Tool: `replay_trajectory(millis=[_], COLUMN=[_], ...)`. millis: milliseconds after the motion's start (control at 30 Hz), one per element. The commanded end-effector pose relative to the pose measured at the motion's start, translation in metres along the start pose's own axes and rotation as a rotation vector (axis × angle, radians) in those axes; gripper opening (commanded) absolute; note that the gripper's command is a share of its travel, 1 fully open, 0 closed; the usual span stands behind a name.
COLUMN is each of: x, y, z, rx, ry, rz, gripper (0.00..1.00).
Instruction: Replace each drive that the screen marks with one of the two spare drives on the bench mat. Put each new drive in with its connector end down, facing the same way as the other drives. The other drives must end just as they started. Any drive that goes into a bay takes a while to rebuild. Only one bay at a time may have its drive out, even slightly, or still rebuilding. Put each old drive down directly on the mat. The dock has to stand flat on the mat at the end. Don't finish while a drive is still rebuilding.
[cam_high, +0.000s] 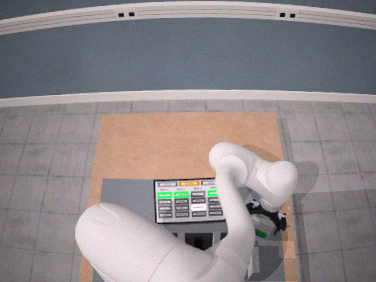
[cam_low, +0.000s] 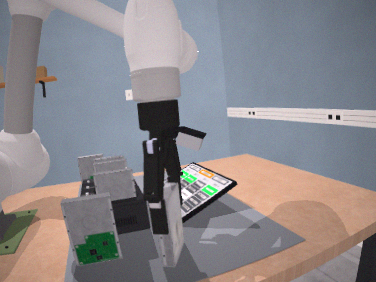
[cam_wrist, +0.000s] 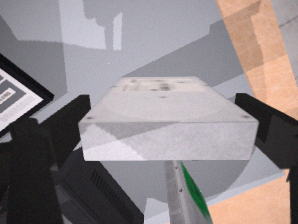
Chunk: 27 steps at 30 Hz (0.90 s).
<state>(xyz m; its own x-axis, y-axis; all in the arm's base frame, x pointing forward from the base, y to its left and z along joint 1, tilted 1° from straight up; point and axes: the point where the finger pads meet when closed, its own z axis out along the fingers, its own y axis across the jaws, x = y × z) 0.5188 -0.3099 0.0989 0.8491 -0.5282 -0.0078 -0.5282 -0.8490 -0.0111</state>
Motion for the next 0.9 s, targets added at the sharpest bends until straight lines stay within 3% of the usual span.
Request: replay_trajectory(millis=[0, 267, 300, 867], x=[0.0004, 0.0004, 0.0004, 0.0004], y=[-0.0001, -0.0001, -0.0001, -0.0001], z=[-0.0005, -0.0005, -0.0005, -0.0016], rx=[0.000, 0.000, 0.000, 0.000], ry=[0.001, 0.001, 0.001, 0.001], rz=[0.000, 0.000, 0.000, 0.000], gripper=[0.89, 0.89, 0.73, 0.72])
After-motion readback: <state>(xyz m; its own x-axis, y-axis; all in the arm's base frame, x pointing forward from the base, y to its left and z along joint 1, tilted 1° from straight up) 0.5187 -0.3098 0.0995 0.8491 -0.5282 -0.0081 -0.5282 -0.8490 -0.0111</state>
